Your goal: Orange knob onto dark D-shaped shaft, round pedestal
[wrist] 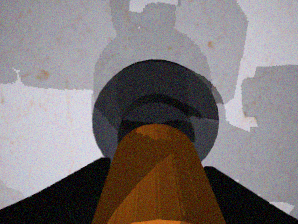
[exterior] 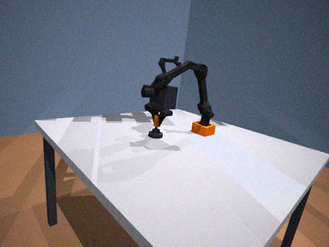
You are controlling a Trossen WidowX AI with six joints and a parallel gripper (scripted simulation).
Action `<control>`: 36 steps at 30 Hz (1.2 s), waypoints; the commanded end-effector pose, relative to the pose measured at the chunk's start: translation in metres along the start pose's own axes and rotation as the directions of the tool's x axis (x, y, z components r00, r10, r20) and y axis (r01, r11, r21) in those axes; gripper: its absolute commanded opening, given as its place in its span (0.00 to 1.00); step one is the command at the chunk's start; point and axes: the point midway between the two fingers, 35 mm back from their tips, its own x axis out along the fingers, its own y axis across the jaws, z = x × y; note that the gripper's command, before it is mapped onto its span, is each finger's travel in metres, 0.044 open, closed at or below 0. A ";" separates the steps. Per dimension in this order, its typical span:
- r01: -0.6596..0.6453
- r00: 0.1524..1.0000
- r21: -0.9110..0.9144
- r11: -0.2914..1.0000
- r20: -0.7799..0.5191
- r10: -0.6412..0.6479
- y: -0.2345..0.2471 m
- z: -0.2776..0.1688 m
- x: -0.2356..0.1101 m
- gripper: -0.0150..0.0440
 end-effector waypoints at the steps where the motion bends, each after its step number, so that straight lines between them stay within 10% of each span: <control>1: 0.000 1.000 -0.010 1.000 0.009 0.000 0.000 0.004 -0.002 0.25; 36: 0.000 1.000 -0.062 0.998 0.009 0.000 0.001 0.001 0.000 0.25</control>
